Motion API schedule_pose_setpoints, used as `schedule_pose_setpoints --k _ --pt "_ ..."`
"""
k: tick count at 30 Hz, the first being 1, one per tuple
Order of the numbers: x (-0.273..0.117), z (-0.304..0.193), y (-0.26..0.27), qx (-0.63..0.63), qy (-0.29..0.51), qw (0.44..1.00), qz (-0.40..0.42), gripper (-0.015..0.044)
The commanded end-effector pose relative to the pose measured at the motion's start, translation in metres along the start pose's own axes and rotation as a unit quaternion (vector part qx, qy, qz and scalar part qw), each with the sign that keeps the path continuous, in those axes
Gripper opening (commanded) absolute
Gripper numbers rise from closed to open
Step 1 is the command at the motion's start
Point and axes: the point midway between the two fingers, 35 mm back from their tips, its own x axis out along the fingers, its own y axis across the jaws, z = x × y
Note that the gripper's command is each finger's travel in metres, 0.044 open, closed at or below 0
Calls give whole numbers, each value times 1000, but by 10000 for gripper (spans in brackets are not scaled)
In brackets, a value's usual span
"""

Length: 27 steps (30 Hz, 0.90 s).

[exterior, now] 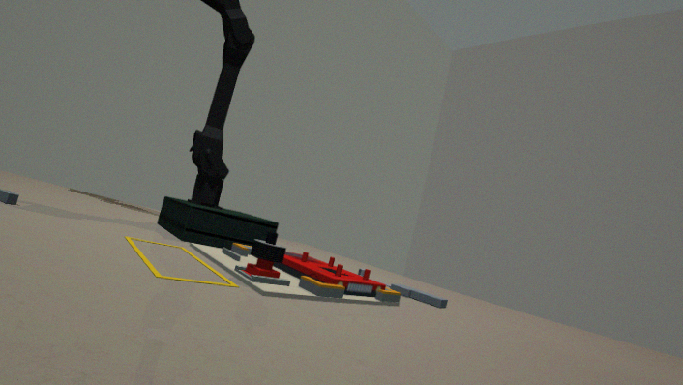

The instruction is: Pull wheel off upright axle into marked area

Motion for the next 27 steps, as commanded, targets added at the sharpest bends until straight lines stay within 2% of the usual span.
schedule_pose_setpoints --k 1,19,27 --pt "-10 -32 19 -15 46 998 27 300" --pt "-97 -141 101 -73 214 962 152 300" --pt "-158 -190 133 -121 295 921 223 300"
